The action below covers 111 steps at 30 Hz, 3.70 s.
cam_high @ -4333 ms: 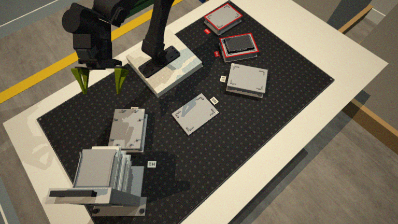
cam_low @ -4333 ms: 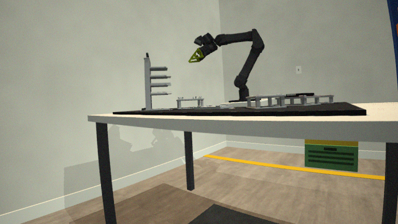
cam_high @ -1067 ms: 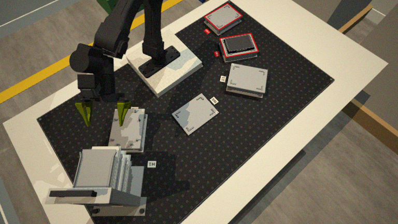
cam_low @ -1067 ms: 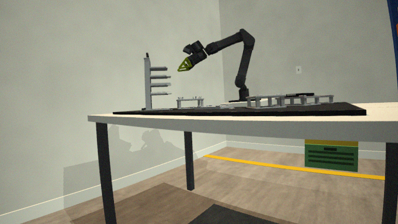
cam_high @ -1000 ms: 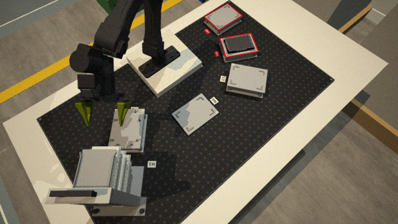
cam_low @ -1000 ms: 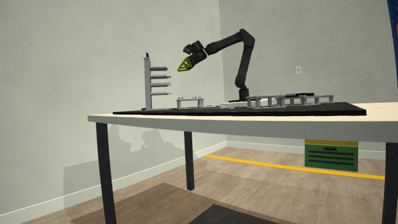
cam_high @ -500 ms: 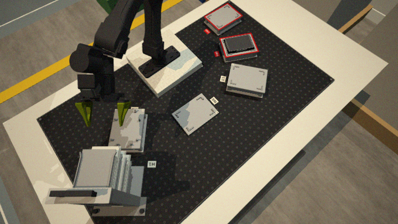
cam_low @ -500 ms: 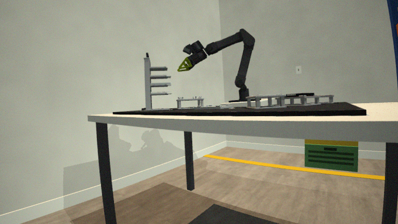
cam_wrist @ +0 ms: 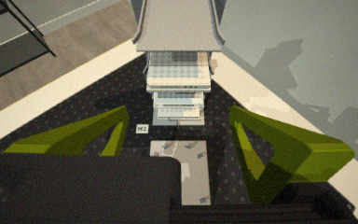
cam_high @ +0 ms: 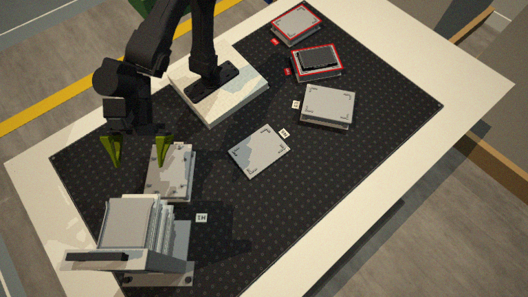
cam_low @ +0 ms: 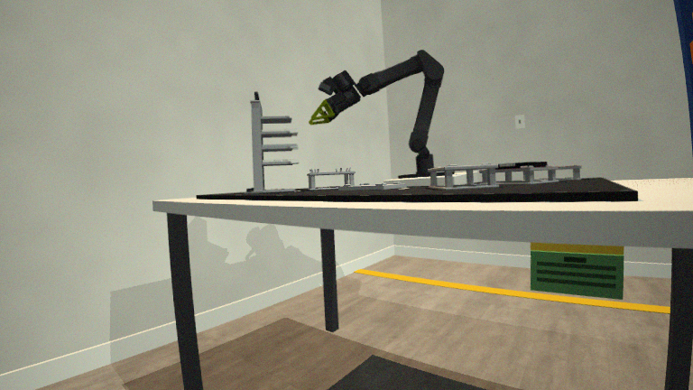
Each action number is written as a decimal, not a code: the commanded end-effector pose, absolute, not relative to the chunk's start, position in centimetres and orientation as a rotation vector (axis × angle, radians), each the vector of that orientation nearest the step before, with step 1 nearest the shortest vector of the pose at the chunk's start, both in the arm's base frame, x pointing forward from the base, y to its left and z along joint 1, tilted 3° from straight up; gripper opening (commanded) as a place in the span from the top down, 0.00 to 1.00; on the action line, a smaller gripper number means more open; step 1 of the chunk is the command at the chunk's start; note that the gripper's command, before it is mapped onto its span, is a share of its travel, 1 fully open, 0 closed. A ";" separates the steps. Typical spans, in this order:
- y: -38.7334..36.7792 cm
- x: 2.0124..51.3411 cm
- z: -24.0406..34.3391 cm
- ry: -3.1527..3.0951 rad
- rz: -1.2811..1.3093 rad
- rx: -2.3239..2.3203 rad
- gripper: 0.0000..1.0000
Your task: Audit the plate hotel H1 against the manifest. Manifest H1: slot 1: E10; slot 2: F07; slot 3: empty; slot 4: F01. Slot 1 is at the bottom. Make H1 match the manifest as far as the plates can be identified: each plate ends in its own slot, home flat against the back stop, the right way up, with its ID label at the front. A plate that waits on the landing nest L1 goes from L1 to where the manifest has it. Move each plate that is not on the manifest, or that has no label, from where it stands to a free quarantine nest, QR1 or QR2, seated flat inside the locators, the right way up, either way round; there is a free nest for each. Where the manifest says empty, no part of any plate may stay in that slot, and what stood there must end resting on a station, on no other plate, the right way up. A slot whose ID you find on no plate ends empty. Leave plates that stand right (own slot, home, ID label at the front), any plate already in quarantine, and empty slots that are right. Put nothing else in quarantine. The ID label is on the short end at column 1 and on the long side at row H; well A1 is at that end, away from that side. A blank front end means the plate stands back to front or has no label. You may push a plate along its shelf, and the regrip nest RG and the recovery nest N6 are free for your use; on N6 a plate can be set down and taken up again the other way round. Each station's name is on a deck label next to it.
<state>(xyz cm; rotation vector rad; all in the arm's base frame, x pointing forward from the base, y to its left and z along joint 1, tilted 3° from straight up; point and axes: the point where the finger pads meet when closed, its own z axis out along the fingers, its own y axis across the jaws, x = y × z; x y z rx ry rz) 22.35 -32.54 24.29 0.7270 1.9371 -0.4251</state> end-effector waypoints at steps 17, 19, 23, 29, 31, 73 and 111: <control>-31.7 21.4 24.6 1.930 -0.432 0.722 0.00; -31.5 21.1 24.6 1.930 -0.432 0.722 0.00; -31.0 20.6 24.5 1.930 -0.432 0.722 0.00; -30.6 20.1 24.5 1.930 -0.432 0.722 0.00; -30.6 20.1 24.2 1.930 -0.432 0.722 0.00; -31.8 21.6 19.4 1.930 -0.432 0.722 0.00; -32.7 22.7 19.4 1.929 -0.432 0.722 0.00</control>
